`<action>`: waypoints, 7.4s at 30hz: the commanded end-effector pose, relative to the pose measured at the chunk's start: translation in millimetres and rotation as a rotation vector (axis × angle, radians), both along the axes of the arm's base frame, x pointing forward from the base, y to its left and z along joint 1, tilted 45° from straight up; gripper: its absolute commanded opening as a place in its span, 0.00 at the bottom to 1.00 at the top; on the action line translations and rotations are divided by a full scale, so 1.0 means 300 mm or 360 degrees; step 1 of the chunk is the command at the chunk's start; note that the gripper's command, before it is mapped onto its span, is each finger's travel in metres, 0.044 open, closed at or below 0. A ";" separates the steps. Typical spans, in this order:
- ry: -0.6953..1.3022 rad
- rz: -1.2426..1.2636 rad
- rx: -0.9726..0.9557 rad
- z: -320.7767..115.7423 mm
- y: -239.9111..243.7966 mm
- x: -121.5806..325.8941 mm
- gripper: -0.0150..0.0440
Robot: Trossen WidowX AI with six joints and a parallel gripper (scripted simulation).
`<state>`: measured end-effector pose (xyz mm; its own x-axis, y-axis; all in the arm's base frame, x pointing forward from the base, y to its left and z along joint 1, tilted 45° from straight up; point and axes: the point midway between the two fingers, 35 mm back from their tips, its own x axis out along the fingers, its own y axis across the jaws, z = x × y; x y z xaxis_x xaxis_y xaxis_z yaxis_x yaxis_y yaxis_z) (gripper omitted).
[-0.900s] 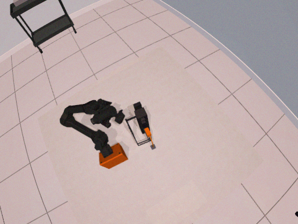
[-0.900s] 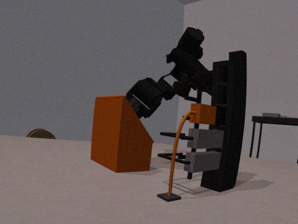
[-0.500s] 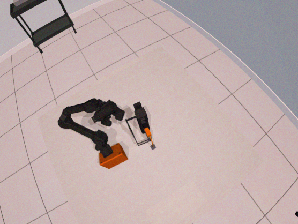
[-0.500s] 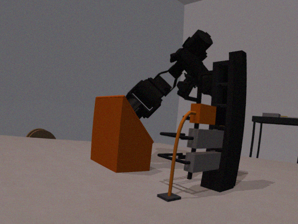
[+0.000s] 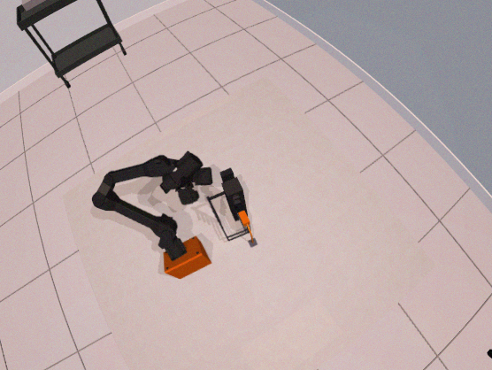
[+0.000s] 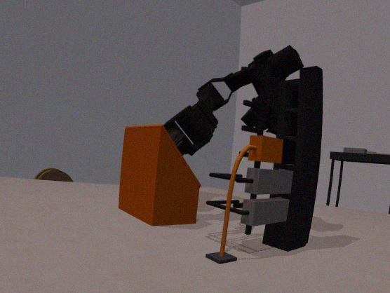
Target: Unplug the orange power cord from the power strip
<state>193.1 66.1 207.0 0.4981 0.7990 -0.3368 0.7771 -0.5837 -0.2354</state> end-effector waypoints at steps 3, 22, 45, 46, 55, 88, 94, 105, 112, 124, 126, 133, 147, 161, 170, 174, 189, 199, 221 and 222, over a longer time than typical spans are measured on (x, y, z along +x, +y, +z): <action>-0.0244 0.0211 -0.0288 -0.014 0.019 0.048 0.53; -0.1002 0.0810 -0.0990 -0.052 0.104 0.199 0.53; -0.1918 0.1363 -0.1805 -0.065 0.111 0.468 0.53; -0.1955 0.1392 -0.1846 -0.067 0.109 0.483 0.53; -0.2244 0.1664 -0.2216 -0.095 0.074 0.622 0.53; -0.0276 0.0947 -0.1129 -0.621 -0.708 0.290 0.53; 0.0018 0.0722 -0.0760 -0.632 -0.706 0.201 0.53; 0.0018 0.0722 -0.0760 -0.632 -0.706 0.201 0.53; 0.0019 0.0722 -0.0760 -0.620 -0.694 0.207 0.53; 0.0019 0.0722 -0.0759 -0.574 -0.650 0.220 0.53; 0.0018 0.0722 -0.0758 -0.566 -0.643 0.222 0.53; 0.0018 0.0722 -0.0757 -0.541 -0.617 0.227 0.53; 0.0017 0.0722 -0.0757 -0.557 -0.596 0.232 0.53; 0.0012 0.0727 -0.0768 -0.562 -0.594 0.237 0.34; 0.0013 0.0727 -0.0768 -0.564 -0.596 0.236 0.25; 0.0013 0.0727 -0.0769 -0.574 -0.608 0.235 0.25; 0.0017 0.0725 -0.0770 -0.629 -0.668 0.222 0.25; 0.0019 0.0723 -0.0769 -0.660 -0.710 0.207 0.25; 0.0019 0.0722 -0.0763 -0.687 -0.743 0.192 0.97; 0.0020 0.0722 -0.0764 -0.702 -0.768 0.187 1.00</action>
